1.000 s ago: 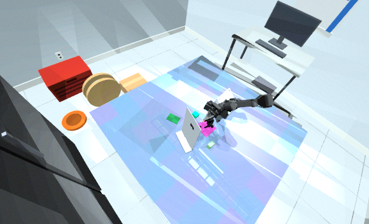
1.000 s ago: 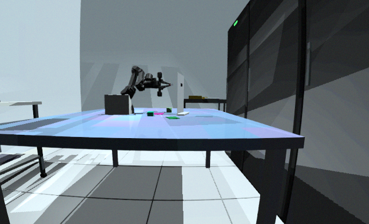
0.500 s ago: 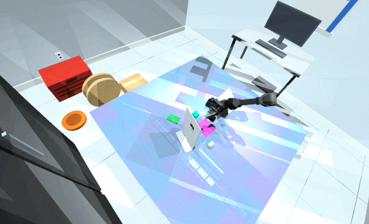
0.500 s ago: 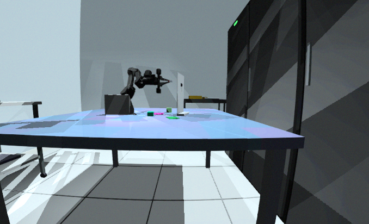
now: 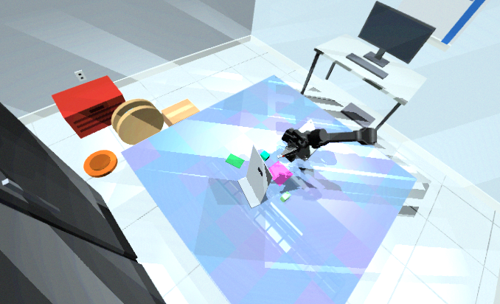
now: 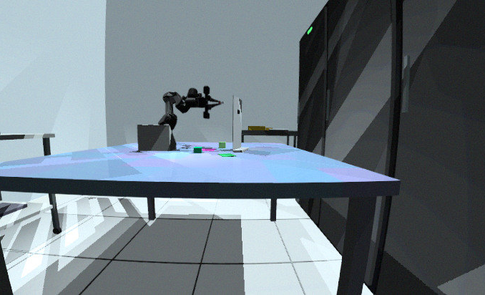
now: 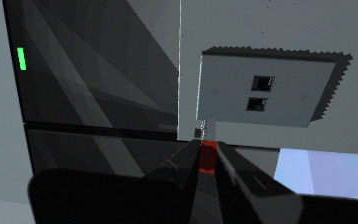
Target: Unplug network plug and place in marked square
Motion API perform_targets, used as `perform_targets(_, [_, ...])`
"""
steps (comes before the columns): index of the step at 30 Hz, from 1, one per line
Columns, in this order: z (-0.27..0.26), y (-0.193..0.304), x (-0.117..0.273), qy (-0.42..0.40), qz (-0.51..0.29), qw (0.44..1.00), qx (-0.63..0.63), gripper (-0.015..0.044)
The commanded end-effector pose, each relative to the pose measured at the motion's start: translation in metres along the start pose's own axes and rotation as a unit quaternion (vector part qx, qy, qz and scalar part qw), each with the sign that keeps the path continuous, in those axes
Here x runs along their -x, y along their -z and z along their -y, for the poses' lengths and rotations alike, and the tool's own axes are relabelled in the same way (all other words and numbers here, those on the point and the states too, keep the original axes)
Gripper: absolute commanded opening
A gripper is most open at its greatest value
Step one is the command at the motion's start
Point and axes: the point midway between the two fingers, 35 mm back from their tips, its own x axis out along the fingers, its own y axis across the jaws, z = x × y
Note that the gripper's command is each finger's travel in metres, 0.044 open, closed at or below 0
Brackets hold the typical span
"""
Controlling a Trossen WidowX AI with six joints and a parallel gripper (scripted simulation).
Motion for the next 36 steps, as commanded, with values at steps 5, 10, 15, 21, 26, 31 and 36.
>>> perform_targets(5, [0.010,-0.005,-0.001,0.037,0.008,0.999,0.014,0.0000])
perform_targets(10, [0.032,-0.014,-0.001,0.092,0.020,0.995,0.028,0.0000])
perform_targets(15, [0.054,-0.022,0.002,0.146,0.026,0.988,0.038,0.0000])
perform_targets(21, [0.079,-0.028,0.009,0.211,0.026,0.976,0.048,0.0000])
perform_targets(26, [0.099,-0.030,0.017,0.262,0.021,0.963,0.053,0.0000])
perform_targets(31, [0.118,-0.031,0.027,0.310,0.011,0.949,0.055,0.0000])
perform_targets(36, [0.135,-0.030,0.038,0.356,-0.003,0.933,0.053,0.0000])
